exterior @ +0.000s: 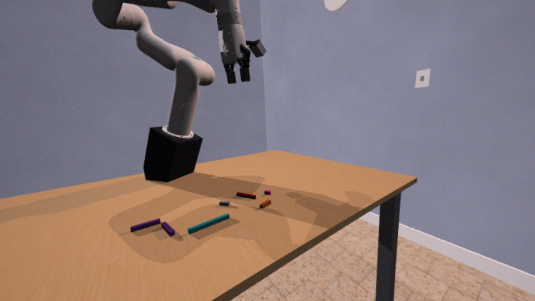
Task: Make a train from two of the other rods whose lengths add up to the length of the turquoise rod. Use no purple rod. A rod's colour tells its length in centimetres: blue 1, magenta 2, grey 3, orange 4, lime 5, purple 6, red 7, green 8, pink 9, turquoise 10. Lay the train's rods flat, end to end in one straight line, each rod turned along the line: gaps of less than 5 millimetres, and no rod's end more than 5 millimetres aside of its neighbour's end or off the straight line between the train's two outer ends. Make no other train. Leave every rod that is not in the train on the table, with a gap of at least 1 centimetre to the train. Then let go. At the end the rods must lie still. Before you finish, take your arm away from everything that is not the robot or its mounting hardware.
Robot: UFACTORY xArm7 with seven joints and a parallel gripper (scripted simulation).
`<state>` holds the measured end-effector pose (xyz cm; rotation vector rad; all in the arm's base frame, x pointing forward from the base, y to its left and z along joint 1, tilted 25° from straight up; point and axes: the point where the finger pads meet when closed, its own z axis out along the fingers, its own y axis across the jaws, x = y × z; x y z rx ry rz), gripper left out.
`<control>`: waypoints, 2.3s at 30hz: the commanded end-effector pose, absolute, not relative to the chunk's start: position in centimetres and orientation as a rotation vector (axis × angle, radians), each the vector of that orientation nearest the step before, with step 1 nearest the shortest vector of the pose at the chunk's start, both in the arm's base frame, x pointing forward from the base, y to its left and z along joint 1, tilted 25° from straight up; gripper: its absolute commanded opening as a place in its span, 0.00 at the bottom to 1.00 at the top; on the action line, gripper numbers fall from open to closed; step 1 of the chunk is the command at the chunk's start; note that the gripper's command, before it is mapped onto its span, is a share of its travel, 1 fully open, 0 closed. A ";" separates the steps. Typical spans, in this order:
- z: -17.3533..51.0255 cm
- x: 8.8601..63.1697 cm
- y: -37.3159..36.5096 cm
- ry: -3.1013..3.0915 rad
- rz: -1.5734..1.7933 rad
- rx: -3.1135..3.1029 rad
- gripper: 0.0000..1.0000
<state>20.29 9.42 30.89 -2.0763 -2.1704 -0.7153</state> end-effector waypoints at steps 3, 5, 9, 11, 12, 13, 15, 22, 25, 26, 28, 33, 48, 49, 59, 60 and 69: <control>31.0 20.3 9.4 -2.170 -0.720 -2.077 1.00; 31.0 20.3 9.4 -2.170 -0.720 -2.077 1.00; 31.0 20.3 9.4 -2.170 -0.720 -2.077 1.00; 31.0 20.3 9.4 -2.170 -0.720 -2.077 1.00; 31.0 20.3 9.4 -2.170 -0.720 -2.077 1.00; 31.0 20.3 9.4 -2.170 -0.720 -2.077 1.00; 31.0 20.3 9.4 -2.170 -0.720 -2.077 1.00; 31.0 20.6 10.3 -2.150 -0.715 -2.047 1.00; 31.0 21.4 12.4 -2.091 -0.703 -1.985 1.00; 31.0 21.8 13.4 -2.059 -0.697 -1.962 1.00; 30.9 22.4 14.5 -2.019 -0.690 -1.940 1.00; 30.8 23.1 15.7 -1.972 -0.681 -1.922 1.00; 29.5 26.3 19.2 -1.793 -0.652 -1.914 1.00; 28.7 27.7 20.2 -1.724 -0.641 -1.932 1.00; 28.7 27.7 20.2 -1.724 -0.641 -1.932 1.00; 28.7 27.7 20.2 -1.724 -0.641 -1.932 1.00; 27.7 29.3 21.1 -1.653 -0.631 -1.960 1.00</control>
